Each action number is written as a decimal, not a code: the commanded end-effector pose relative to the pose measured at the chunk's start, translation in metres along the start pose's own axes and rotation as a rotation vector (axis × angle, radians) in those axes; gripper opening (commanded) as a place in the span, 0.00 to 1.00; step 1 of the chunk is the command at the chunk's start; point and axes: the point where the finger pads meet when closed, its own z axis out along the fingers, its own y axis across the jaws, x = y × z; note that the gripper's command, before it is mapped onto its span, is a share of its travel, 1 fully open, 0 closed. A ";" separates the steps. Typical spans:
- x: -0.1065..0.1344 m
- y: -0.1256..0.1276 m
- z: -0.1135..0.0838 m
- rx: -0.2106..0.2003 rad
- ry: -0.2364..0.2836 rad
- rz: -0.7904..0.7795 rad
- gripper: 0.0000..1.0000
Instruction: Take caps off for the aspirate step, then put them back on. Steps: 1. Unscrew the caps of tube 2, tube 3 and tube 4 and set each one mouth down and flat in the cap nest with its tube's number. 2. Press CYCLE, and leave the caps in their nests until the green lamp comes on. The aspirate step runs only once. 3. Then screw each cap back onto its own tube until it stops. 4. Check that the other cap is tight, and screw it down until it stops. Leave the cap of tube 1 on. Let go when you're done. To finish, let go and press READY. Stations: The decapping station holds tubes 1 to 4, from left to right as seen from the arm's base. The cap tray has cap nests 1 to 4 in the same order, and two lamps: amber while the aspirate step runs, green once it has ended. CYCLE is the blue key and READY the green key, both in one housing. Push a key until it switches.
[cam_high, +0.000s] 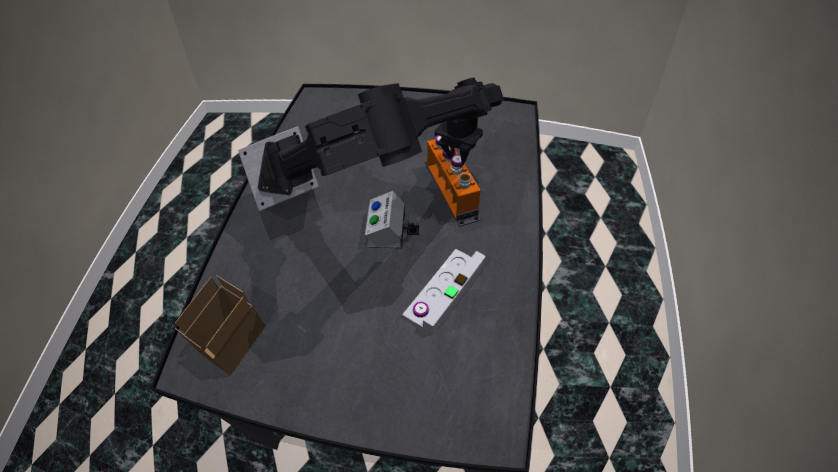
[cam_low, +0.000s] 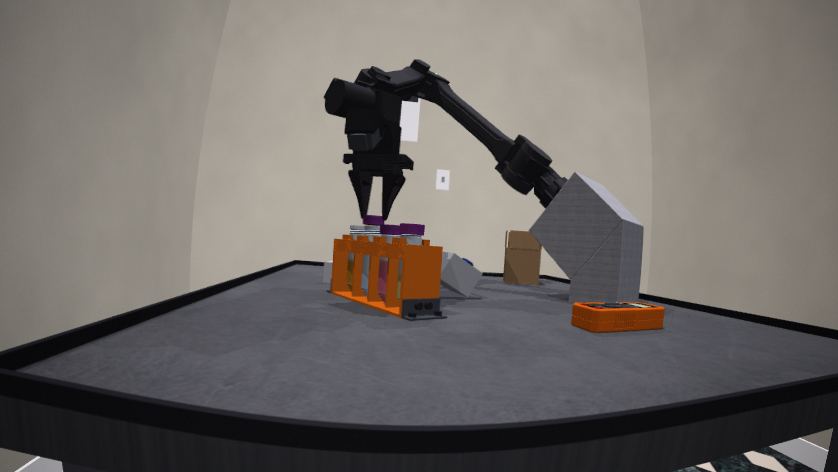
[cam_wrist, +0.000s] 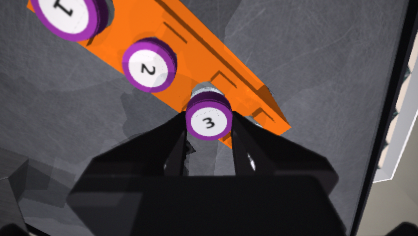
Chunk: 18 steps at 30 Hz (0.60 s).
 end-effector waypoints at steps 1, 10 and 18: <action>0.006 -0.003 0.004 -0.001 0.002 0.009 0.00; 0.007 -0.003 0.003 0.000 0.001 0.010 0.00; 0.006 -0.002 0.004 -0.001 0.001 0.008 0.00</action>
